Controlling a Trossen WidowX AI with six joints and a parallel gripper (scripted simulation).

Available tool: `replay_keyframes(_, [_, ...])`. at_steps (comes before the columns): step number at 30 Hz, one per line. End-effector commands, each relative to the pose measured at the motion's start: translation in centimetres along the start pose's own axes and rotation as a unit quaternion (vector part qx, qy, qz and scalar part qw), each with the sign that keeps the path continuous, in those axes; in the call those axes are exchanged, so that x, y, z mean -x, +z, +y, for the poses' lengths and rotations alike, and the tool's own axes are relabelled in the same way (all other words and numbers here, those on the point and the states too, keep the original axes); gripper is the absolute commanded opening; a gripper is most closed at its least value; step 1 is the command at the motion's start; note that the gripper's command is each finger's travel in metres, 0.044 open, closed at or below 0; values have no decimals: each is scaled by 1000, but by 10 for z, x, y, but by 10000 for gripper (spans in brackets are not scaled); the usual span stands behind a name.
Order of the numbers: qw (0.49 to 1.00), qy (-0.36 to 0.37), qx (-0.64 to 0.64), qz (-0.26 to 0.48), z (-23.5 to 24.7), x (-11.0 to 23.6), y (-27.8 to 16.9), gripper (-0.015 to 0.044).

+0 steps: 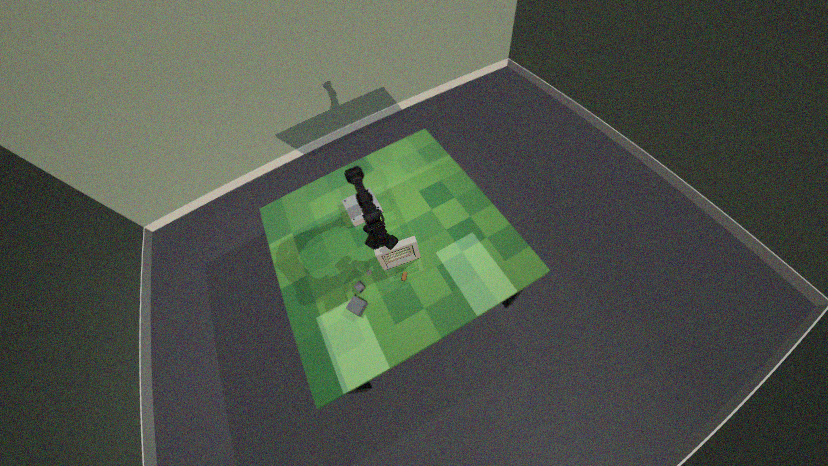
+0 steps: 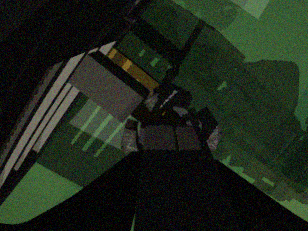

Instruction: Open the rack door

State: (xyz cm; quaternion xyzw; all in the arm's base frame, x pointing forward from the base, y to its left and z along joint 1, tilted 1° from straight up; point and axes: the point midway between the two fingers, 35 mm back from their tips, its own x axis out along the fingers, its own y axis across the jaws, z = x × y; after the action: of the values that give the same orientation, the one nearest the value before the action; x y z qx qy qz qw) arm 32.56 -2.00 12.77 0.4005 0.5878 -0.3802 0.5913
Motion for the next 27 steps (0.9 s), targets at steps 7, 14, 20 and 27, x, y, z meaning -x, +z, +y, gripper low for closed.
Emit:
replay_keyframes(7, [969, 2, -247, -1, 0, 1, 0, 27])
replay_keyframes(14, [912, 2, -410, -1, 0, 1, 0, 27])
replay_keyframes(20, [897, 2, -443, -1, 0, 1, 0, 27])
replay_keyframes(27, [897, 2, -443, -1, 0, 1, 0, 27])
